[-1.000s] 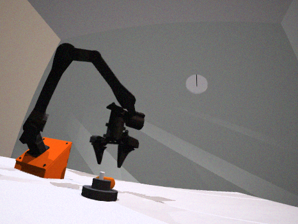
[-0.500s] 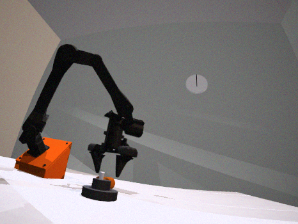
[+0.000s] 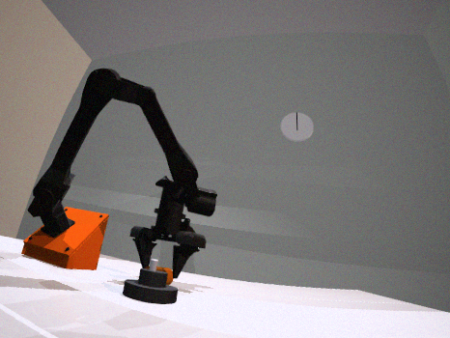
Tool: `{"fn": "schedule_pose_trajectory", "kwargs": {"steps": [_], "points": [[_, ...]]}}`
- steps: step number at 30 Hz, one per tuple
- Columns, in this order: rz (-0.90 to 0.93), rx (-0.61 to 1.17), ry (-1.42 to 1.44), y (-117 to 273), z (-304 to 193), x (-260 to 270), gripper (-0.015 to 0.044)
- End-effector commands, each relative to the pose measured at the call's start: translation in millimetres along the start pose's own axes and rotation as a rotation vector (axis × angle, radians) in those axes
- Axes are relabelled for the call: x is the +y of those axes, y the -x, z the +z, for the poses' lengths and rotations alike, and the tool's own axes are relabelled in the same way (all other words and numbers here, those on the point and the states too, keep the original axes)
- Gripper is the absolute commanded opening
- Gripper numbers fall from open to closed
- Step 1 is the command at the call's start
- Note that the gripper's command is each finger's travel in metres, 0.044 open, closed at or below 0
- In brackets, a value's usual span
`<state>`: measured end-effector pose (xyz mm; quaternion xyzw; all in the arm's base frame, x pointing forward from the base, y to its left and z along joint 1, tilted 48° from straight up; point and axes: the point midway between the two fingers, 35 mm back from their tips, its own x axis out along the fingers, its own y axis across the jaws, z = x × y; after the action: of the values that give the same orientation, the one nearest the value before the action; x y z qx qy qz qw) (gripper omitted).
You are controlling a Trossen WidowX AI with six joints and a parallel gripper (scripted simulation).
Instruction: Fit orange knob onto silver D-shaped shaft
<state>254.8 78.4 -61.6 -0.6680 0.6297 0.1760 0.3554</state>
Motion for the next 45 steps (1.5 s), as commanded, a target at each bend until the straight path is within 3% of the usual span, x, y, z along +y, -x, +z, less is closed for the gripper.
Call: {"fn": "schedule_pose_trajectory", "kwargs": {"steps": [1, 6, 14, 24, 33, 45], "points": [[-0.003, 0.004, 0.006, -8, -1, 1, 0.044], [-0.003, 0.005, 0.006, -13, -1, 1, 0.044], [-0.003, 0.005, 0.006, -13, -1, 1, 0.024], [-0.003, 0.005, 0.006, -13, -1, 1, 0.024], [-0.003, 0.005, 0.006, -13, -1, 1, 0.0181], [-0.003, 0.004, 0.006, 2, -1, 1, 0.0181]]}}
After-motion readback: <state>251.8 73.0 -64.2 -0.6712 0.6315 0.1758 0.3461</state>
